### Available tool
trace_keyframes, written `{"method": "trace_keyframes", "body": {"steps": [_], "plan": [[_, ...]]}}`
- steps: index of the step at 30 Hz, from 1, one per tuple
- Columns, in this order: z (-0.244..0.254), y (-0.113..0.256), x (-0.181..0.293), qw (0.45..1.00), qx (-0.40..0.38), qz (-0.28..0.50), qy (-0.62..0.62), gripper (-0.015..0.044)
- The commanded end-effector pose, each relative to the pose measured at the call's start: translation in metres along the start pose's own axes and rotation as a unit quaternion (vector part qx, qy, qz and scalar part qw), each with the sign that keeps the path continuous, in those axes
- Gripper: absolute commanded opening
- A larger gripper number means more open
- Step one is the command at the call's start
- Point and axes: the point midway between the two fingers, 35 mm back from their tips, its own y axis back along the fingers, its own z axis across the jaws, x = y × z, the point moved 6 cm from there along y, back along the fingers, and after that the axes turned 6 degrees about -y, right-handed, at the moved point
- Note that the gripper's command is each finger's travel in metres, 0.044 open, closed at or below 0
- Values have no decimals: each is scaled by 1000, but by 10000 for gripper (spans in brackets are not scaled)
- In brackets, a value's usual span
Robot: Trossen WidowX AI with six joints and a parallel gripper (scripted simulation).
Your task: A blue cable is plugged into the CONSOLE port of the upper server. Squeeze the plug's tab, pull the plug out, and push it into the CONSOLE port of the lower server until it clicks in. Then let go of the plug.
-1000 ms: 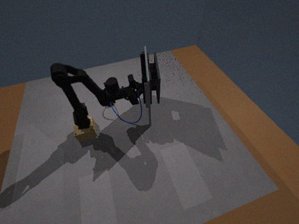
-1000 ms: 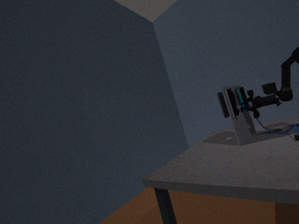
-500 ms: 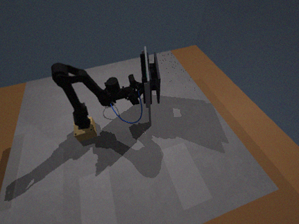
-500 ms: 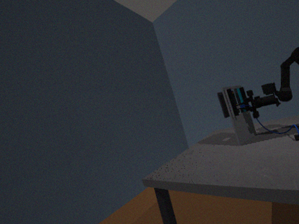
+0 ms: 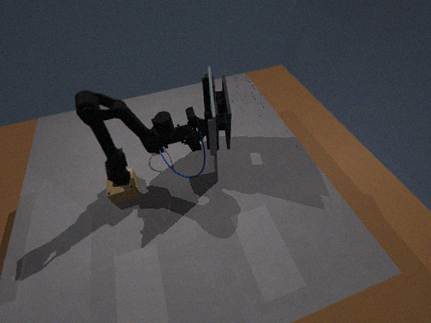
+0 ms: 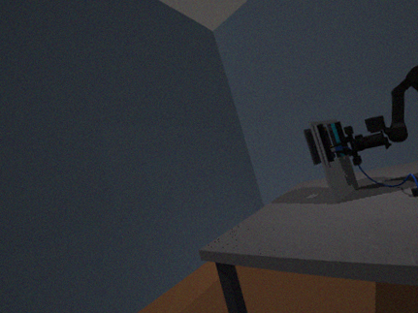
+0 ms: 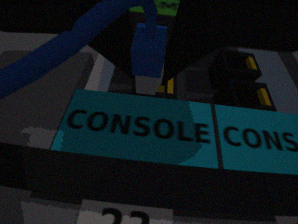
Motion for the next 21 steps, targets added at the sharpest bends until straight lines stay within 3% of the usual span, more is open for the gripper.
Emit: {"method": "trace_keyframes", "body": {"steps": [1, 8, 21], "plan": [[2, -2, 1, 1000, -4, 3, 3, 0], [2, -3, 1, 1000, -4, 3, 3, 0], [0, 0, 0, 1000, 0, 1, 0, 341]]}}
